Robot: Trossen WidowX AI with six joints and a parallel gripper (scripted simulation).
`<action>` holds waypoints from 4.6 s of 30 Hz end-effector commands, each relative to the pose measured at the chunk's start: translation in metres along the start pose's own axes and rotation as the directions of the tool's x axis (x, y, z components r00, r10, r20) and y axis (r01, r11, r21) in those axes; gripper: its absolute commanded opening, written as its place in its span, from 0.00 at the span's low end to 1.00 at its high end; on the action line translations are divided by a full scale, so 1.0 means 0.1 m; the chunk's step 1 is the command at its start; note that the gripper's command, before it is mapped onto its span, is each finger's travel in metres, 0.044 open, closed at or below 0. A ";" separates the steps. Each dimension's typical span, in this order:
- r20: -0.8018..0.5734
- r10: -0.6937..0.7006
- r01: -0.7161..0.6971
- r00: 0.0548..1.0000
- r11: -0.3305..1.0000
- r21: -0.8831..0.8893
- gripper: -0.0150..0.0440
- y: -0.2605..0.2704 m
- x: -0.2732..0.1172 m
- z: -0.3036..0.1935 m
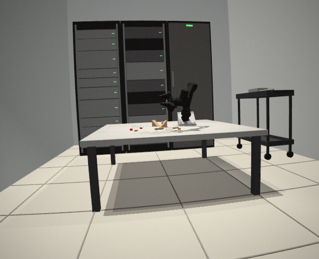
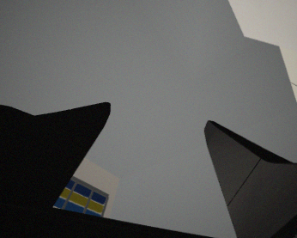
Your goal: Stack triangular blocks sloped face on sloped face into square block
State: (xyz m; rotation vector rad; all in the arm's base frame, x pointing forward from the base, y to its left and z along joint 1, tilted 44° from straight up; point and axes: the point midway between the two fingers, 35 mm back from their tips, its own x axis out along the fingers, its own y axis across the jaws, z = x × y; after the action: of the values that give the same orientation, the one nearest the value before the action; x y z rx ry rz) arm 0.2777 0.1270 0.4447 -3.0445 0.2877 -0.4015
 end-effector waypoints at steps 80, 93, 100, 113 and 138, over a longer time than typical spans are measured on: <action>0.762 -0.631 0.015 -0.143 -0.771 -0.636 1.00 2.19 -1.07 3.17; 0.764 -0.629 0.015 -0.143 -0.774 -0.633 1.00 2.07 -1.09 3.34; 0.765 -0.628 0.015 -0.143 -0.774 -0.633 1.00 2.00 -1.12 3.43; 0.765 -0.628 0.015 -0.142 -0.774 -0.633 1.00 1.87 -1.17 3.59; 0.759 -0.635 0.015 -0.142 -0.768 -0.640 1.00 1.61 -1.31 3.85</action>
State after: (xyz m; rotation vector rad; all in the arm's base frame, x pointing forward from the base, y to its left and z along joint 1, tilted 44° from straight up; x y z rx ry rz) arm 0.2280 0.0017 0.0307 0.5988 1.3147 0.5341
